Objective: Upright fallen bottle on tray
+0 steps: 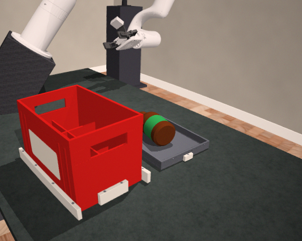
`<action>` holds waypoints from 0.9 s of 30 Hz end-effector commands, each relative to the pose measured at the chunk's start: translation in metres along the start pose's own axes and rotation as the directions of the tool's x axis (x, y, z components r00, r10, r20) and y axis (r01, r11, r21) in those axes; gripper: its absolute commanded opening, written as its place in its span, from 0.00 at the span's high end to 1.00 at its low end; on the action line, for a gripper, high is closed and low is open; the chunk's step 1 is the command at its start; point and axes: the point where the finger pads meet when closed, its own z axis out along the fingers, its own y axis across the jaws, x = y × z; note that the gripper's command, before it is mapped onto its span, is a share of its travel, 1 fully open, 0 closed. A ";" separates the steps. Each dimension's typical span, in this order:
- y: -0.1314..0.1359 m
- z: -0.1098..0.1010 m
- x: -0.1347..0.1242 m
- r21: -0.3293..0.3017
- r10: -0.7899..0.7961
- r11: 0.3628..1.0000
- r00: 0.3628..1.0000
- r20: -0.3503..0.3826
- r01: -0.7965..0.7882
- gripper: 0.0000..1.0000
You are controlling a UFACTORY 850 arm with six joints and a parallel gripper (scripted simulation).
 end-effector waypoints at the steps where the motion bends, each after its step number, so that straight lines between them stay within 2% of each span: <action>1: 0.000 0.000 0.000 0.000 0.000 1.000 1.000 0.000 0.000 0.00; 19: 0.000 0.000 0.000 -0.003 0.003 1.000 1.000 -0.002 -0.003 0.00; 22: 0.001 0.003 0.001 -0.040 0.036 0.999 0.999 -0.031 -0.037 0.00; 25: 0.006 0.010 0.002 -0.132 0.123 0.982 0.985 -0.117 -0.138 0.00; 26: 0.006 0.010 0.002 -0.134 0.124 0.981 0.985 -0.119 -0.140 0.00; 27: 0.008 0.012 0.002 -0.166 0.156 0.969 0.975 -0.156 -0.182 0.00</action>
